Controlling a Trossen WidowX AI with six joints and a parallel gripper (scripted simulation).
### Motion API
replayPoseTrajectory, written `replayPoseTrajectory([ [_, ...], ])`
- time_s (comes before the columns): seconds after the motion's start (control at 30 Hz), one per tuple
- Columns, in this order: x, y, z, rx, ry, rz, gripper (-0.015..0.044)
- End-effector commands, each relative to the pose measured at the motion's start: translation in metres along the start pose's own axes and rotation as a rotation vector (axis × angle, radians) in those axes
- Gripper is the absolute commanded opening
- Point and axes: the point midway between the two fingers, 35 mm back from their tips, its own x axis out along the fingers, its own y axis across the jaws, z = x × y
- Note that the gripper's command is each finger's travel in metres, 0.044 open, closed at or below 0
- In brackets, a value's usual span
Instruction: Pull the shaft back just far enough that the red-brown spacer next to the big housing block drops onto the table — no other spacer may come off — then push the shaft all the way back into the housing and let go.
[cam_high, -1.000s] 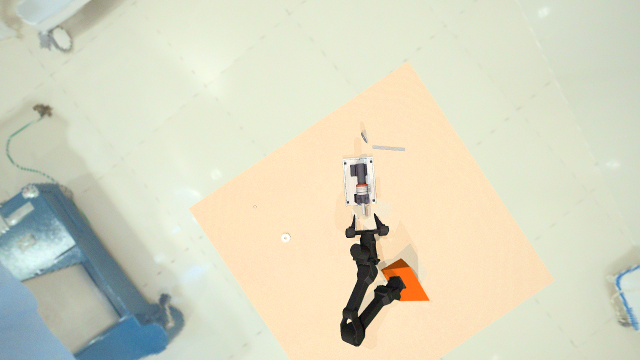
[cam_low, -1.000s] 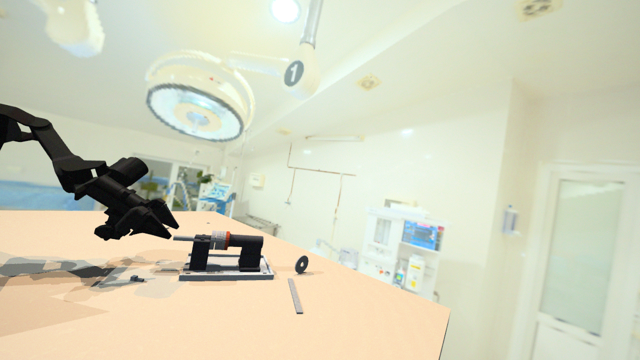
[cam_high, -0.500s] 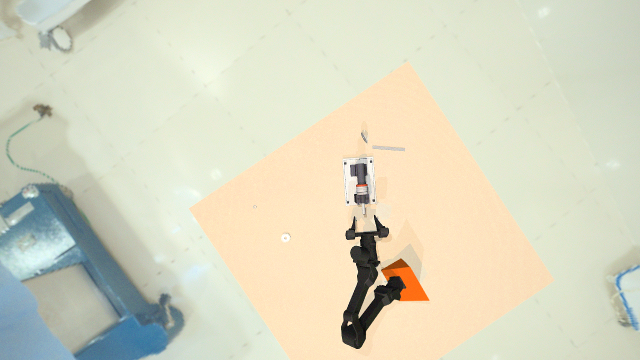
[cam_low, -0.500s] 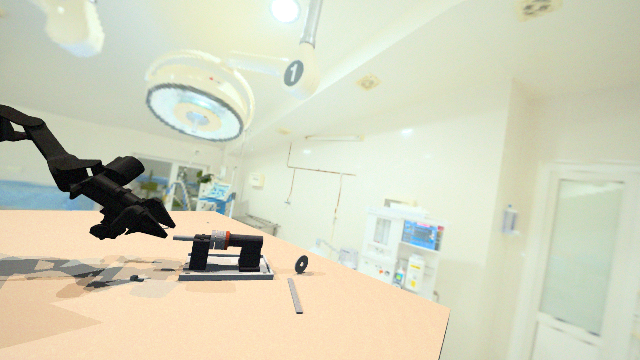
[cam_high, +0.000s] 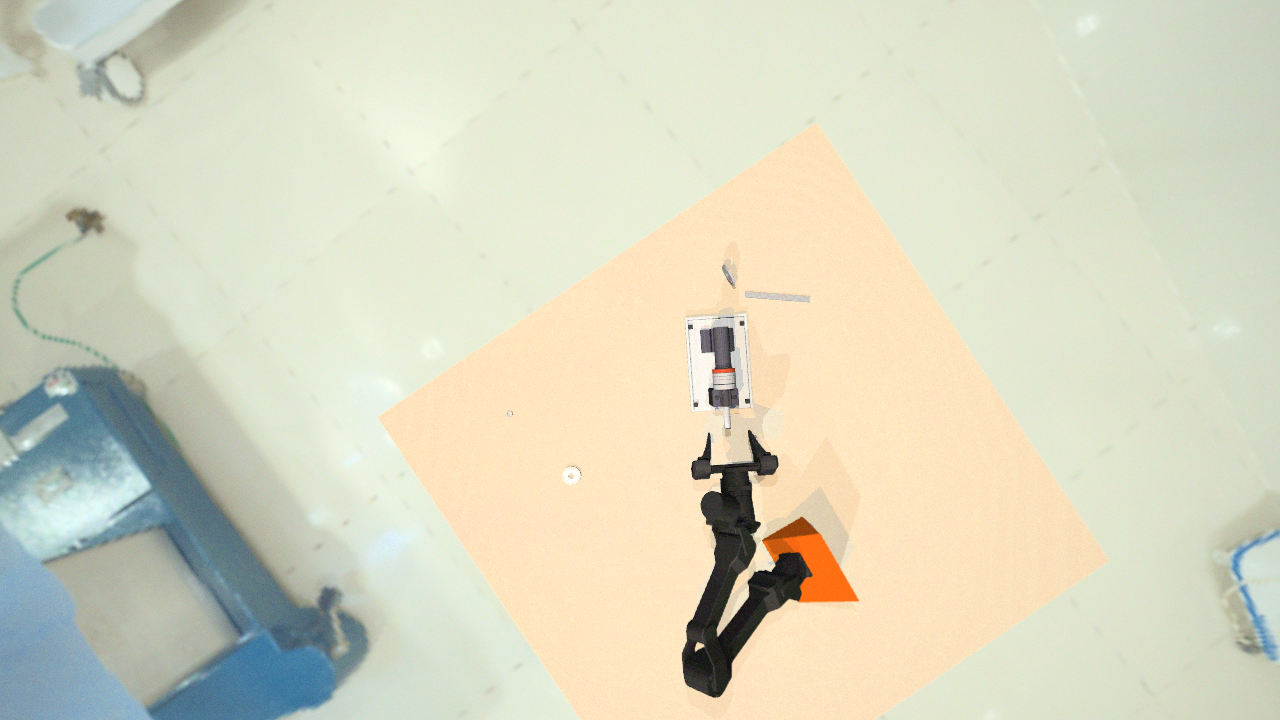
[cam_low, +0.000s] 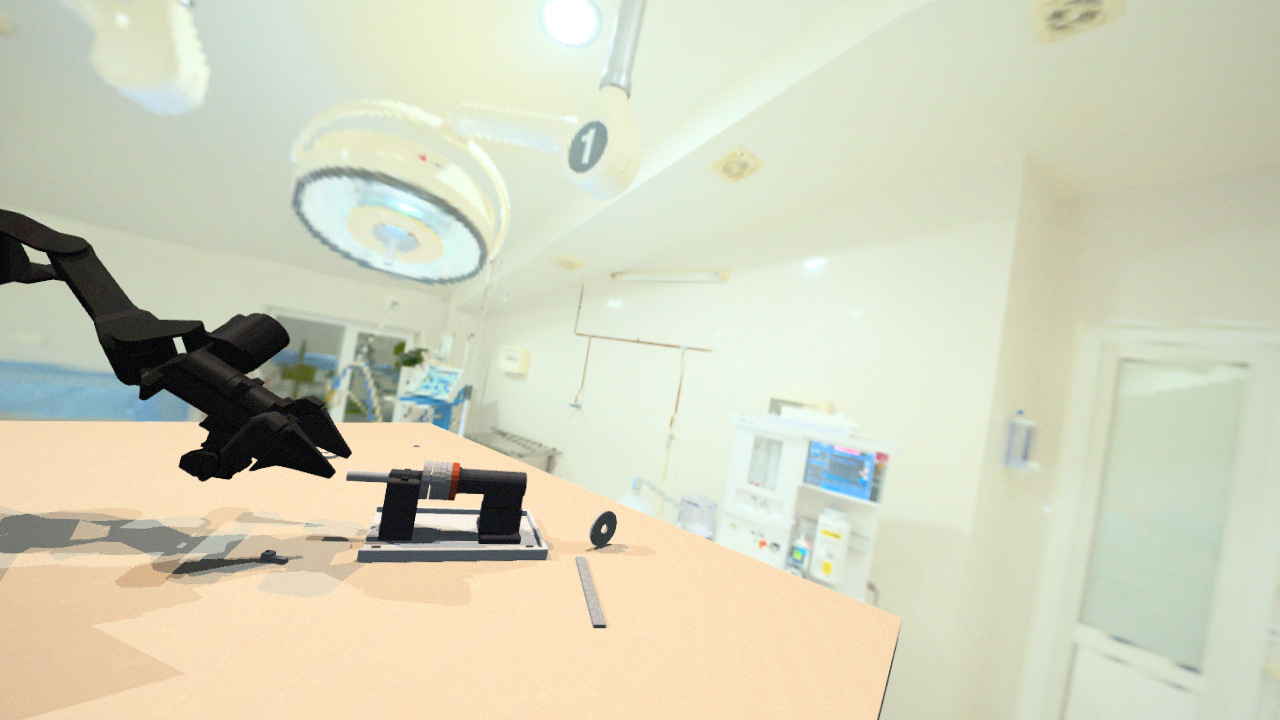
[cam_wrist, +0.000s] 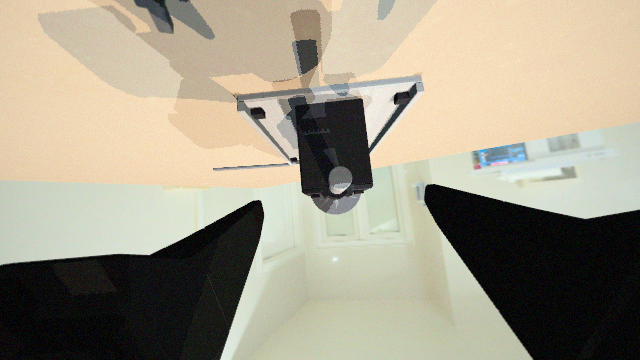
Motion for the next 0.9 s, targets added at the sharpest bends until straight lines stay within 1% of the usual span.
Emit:
replayPoseTrajectory([
  [0.0,0.004,-0.001,0.001,-0.002,-0.005,-0.003,0.0440],
  [0.87,0.041,-0.001,0.003,-0.002,-0.004,-0.004,0.0440],
])
